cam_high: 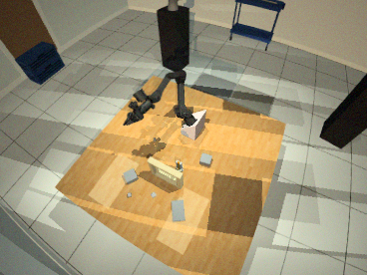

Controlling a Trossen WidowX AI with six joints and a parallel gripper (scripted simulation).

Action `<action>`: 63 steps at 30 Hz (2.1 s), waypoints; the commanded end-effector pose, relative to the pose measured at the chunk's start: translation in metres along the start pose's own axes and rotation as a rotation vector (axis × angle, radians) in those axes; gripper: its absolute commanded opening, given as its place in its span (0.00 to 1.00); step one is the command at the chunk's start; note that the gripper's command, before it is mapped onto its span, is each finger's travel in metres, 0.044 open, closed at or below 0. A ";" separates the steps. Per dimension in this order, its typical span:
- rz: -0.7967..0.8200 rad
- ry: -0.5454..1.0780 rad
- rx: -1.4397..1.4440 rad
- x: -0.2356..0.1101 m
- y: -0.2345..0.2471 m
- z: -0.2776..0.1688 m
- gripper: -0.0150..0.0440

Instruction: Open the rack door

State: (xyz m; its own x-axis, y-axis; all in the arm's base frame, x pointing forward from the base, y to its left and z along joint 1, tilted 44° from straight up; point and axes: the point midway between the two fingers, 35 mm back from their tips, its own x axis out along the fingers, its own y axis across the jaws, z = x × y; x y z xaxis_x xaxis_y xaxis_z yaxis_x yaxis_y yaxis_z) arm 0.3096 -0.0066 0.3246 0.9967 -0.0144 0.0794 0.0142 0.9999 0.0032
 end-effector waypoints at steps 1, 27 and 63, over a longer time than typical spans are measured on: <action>0.000 0.004 0.002 0.001 0.000 -0.001 0.89; 0.015 0.598 0.117 0.056 0.067 -0.105 0.74; -0.183 1.278 -0.188 0.027 0.156 -0.238 0.74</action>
State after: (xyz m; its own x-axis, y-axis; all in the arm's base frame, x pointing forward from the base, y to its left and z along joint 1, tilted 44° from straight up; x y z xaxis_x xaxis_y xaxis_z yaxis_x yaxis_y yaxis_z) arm 0.3597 0.1452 0.0955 0.3748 -0.2116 -0.9026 0.0641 0.9772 -0.2025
